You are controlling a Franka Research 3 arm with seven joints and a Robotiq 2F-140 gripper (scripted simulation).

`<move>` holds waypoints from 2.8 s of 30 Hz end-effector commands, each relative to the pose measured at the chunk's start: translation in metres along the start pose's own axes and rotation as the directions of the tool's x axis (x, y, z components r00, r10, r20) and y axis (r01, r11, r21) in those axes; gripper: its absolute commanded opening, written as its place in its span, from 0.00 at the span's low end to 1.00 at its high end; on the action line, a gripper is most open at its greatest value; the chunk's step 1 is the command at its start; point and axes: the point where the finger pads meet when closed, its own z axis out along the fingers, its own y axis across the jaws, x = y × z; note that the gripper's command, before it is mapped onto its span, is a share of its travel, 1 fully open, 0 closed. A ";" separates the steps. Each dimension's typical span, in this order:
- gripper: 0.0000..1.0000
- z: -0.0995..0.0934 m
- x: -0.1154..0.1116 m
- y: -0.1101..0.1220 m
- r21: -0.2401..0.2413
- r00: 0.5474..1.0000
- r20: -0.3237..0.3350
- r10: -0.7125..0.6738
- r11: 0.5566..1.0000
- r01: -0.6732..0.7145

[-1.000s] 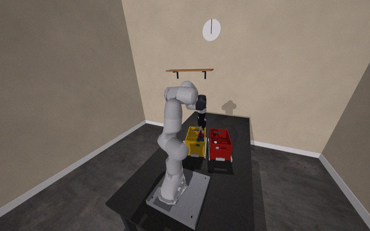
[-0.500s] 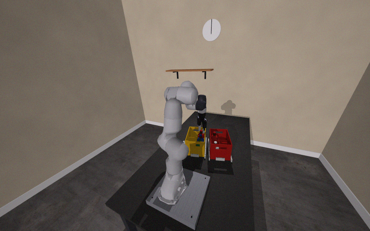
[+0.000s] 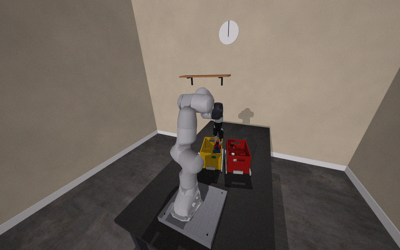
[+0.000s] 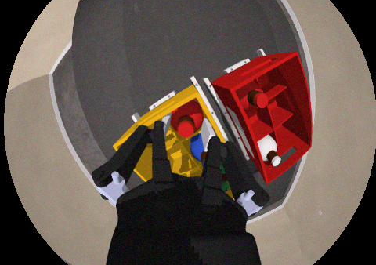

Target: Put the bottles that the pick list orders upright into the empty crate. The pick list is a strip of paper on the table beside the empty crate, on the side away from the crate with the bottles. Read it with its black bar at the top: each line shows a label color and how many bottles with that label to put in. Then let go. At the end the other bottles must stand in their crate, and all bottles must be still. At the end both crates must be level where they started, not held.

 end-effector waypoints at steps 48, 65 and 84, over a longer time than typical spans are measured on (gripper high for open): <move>0.38 -0.037 0.000 -0.002 0.001 1.000 -0.003 0.000 1.000 0.000; 0.38 -0.077 0.000 -0.002 0.001 1.000 -0.003 0.000 1.000 0.000; 0.38 -0.085 0.000 -0.002 0.001 1.000 -0.003 0.000 1.000 0.000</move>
